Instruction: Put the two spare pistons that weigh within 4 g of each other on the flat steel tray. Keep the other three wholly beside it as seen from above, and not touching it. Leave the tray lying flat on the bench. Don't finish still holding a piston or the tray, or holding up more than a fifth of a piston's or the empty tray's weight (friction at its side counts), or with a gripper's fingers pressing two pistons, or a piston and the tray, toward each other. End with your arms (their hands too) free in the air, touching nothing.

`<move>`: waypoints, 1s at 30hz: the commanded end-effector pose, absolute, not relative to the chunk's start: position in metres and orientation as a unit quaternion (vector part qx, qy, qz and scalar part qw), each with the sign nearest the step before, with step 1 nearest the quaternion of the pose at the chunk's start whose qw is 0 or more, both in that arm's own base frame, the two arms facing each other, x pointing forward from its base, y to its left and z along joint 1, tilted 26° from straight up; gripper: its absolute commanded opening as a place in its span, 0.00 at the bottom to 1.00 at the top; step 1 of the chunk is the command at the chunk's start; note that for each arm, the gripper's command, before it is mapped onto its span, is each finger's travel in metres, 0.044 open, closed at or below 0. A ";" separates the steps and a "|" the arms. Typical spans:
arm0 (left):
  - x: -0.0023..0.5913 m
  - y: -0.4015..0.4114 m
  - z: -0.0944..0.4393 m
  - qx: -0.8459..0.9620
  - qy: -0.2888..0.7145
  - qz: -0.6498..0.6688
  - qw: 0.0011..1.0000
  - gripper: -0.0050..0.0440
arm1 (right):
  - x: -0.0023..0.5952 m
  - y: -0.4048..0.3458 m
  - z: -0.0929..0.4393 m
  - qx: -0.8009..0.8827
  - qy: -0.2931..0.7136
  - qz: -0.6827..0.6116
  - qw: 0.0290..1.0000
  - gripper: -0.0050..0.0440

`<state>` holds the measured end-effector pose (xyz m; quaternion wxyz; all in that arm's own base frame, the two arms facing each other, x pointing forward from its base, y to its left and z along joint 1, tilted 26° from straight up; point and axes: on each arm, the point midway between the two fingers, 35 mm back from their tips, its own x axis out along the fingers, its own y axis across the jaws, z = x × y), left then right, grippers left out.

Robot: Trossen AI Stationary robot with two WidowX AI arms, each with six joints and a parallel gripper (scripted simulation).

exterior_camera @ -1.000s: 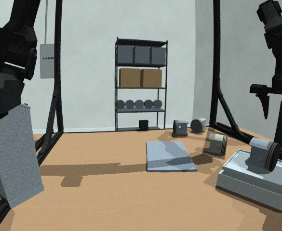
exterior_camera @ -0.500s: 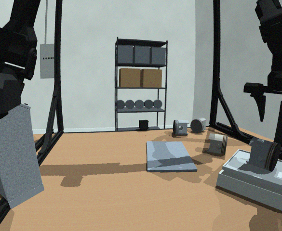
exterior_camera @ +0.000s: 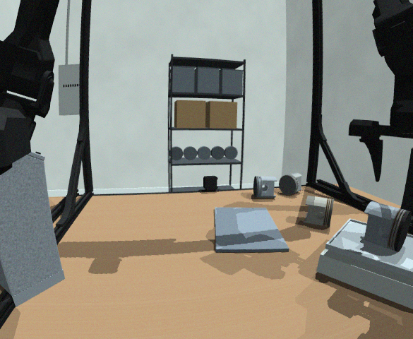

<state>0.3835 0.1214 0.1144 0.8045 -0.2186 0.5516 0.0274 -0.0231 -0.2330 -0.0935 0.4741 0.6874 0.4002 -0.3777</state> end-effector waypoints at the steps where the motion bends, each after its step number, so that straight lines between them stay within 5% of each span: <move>1: 0.385 0.122 0.111 -0.259 0.559 0.049 0.787 0.87 | -0.023 -0.233 -0.093 0.688 0.400 -0.376 0.475 1.00; 30: 0.385 0.122 0.111 -0.508 0.551 0.202 0.630 0.87 | -0.023 -0.233 -0.093 0.688 0.400 -0.376 0.475 1.00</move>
